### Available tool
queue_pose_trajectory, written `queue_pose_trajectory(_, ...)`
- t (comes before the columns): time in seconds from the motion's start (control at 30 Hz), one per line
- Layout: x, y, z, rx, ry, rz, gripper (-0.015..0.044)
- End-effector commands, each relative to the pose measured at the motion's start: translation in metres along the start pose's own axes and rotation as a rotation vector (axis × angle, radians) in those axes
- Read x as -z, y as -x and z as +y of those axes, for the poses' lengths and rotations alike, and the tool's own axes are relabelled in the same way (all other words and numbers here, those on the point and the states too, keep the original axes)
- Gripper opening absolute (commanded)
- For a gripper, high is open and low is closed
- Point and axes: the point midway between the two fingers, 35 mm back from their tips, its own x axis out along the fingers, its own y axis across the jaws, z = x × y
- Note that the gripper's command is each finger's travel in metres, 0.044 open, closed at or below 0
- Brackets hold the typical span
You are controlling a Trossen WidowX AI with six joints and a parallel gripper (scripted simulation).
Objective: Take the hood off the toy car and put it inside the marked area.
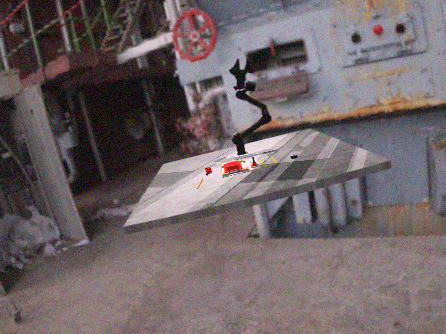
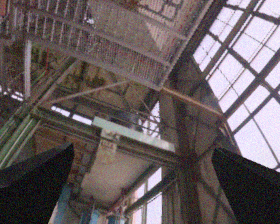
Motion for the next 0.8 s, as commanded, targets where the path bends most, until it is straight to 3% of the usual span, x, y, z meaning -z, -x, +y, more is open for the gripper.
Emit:
queue_pose_trajectory(0.0,-0.046,-0.001,-0.046,0.131,0.023,-0.122,0.044)
queue_pose_trajectory(0.4,-0.09,0.013,-0.135,0.348,-0.051,-0.215,0.044)
queue_pose_trajectory(0.77,-0.098,0.07,-0.301,0.882,0.023,-0.184,0.044)
